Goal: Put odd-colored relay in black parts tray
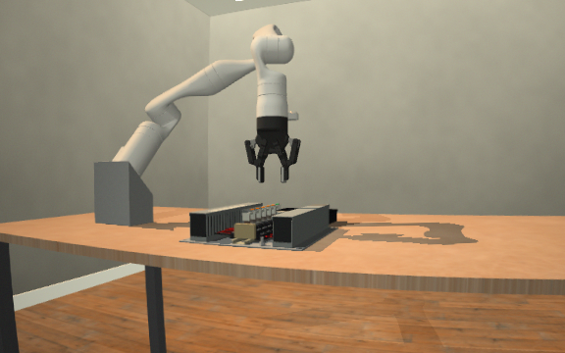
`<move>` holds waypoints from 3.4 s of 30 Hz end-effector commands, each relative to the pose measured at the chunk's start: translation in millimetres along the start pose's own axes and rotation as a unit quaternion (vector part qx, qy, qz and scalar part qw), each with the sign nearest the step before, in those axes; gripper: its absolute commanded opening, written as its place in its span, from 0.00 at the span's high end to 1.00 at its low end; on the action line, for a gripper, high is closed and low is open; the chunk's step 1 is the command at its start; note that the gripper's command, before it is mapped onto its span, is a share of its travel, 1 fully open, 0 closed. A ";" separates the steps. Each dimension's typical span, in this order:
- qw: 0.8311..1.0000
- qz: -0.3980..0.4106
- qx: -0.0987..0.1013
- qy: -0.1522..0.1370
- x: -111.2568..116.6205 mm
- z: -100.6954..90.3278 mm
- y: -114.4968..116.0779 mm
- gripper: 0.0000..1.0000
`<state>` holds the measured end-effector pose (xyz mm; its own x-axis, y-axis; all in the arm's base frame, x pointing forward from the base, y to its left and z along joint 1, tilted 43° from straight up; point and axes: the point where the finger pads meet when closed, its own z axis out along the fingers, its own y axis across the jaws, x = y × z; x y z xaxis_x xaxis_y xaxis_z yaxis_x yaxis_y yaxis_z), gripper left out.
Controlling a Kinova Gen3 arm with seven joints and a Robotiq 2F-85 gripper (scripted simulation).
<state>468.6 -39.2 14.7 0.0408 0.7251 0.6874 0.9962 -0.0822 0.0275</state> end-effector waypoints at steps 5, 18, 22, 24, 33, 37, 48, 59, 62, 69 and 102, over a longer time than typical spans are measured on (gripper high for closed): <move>1.000 0.000 -0.001 -0.001 10.5 -0.7 0.4 0.39; 1.000 0.000 -0.001 -0.001 10.7 -0.7 0.4 0.39; 1.000 0.000 -0.001 -0.001 10.7 -0.7 0.4 0.39; 1.000 0.000 -0.001 -0.001 10.7 -0.7 0.4 0.39; 1.000 0.000 -0.001 -0.001 10.7 -0.7 0.4 0.39; 1.000 0.000 -0.001 -0.001 10.7 -0.7 0.4 0.39; 1.000 0.000 -0.001 -0.001 10.6 0.1 0.6 0.39; 1.000 0.000 -0.001 -0.001 10.4 1.6 0.9 0.39; 1.000 0.000 -0.001 -0.001 10.4 1.6 0.9 0.39; 1.000 0.000 -0.001 -0.001 10.4 1.6 0.9 0.39; 1.000 0.000 -0.001 -0.001 10.3 16.5 0.9 0.39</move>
<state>470.4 -22.5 12.5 0.0411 0.7255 0.6870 0.9962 -0.0825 0.0275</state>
